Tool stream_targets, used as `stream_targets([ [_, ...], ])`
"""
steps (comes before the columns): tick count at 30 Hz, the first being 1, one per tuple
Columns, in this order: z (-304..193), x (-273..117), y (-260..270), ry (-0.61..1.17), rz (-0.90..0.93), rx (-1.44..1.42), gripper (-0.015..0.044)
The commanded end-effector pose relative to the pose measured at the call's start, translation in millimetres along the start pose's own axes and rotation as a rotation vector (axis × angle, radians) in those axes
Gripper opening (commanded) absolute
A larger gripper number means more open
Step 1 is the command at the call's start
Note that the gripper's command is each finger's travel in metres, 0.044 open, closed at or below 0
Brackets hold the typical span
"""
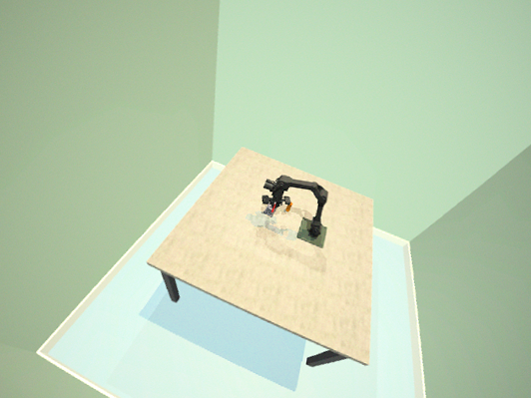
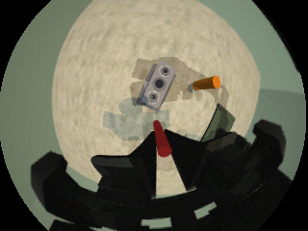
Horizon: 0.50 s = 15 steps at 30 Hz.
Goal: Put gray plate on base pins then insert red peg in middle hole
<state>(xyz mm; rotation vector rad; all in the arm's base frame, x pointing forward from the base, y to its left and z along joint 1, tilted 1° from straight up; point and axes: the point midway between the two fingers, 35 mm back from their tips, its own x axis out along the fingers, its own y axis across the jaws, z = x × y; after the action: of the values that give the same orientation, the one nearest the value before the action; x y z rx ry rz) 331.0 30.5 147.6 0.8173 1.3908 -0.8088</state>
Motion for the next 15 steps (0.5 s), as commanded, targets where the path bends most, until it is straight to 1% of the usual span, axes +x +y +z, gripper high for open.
stream_targets([
  [1,15.2,-3.1,0.0,-0.007,0.007,-0.004,0.0000],
  [15,57.8,-2.7,-8.9,-0.009,0.006,-0.001,0.0000],
])
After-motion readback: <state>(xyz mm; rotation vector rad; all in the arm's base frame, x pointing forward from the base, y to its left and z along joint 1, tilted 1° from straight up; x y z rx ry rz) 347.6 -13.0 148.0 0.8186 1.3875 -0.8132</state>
